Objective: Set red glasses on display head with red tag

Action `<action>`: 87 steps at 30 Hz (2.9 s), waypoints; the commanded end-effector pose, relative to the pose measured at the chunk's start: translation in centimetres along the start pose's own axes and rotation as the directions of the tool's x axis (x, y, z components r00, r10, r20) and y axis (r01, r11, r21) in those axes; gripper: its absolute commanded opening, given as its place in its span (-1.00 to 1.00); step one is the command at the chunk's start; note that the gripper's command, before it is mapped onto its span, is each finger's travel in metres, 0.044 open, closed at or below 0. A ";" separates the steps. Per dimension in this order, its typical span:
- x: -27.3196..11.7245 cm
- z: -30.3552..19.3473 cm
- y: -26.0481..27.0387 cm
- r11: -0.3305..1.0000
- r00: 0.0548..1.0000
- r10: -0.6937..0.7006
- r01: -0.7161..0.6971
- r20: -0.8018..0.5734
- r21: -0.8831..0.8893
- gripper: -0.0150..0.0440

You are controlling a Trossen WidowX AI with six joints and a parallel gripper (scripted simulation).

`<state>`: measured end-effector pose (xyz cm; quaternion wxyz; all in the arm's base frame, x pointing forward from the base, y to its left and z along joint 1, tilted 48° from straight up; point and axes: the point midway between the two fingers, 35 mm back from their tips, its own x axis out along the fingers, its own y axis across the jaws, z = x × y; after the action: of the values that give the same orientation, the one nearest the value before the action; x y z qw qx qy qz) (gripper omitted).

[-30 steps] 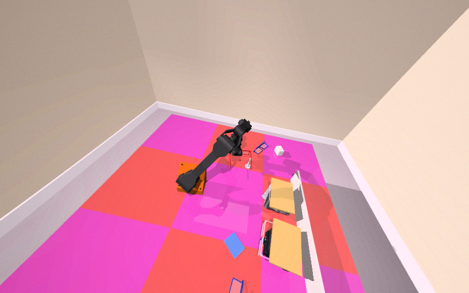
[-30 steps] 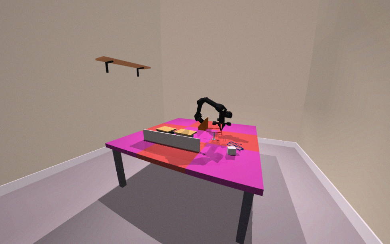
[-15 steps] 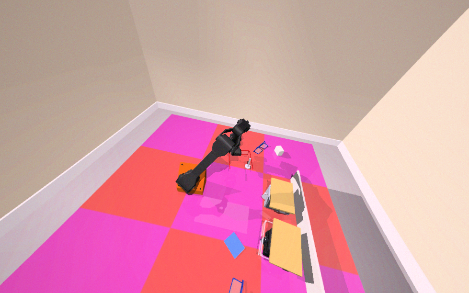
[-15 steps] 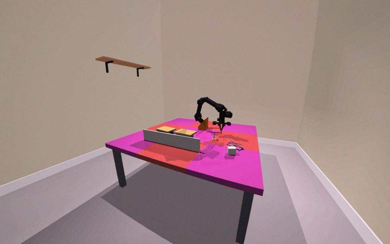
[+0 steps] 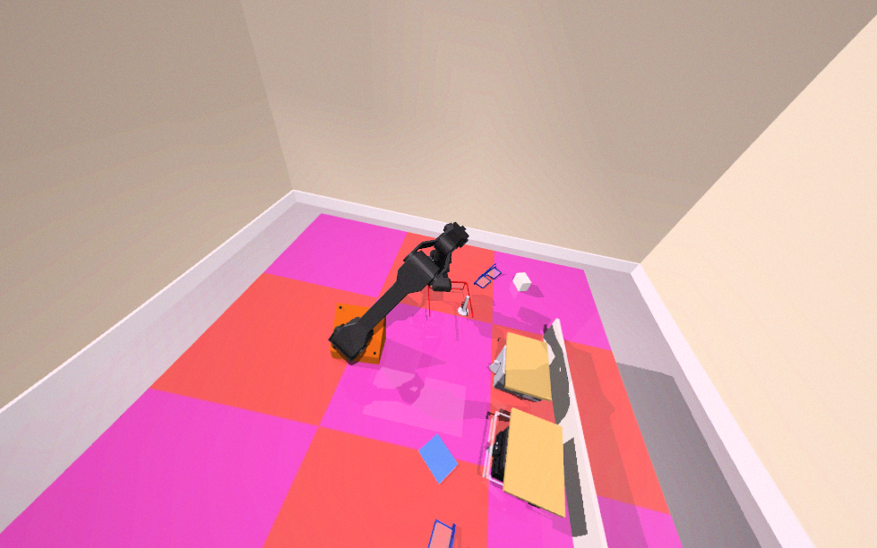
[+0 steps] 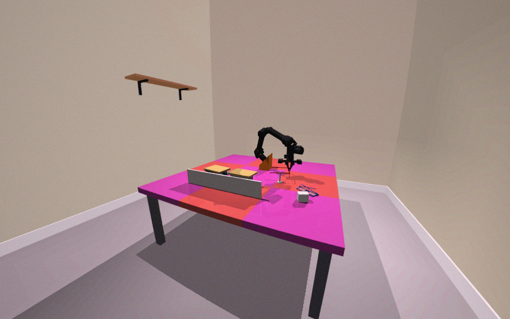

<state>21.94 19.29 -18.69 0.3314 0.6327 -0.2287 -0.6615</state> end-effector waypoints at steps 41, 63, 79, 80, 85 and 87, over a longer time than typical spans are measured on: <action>-6.8 -2.2 3.3 0.989 1.000 -0.008 0.008 0.001 0.145 -0.49; -7.3 -3.0 15.5 0.799 1.000 -0.006 0.004 0.001 0.602 -0.49; -6.1 -1.0 23.6 0.529 1.000 0.011 -0.011 0.006 0.849 -0.49; -6.0 -0.8 24.0 0.513 1.000 0.012 -0.012 0.006 0.859 -0.49; -5.9 -0.7 24.3 0.499 1.000 0.013 -0.012 0.007 0.866 -0.49; -5.8 -0.7 24.3 0.499 1.000 0.013 -0.012 0.007 0.866 -0.49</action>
<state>26.30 7.62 2.72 -0.0205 0.7121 -0.5278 -0.4625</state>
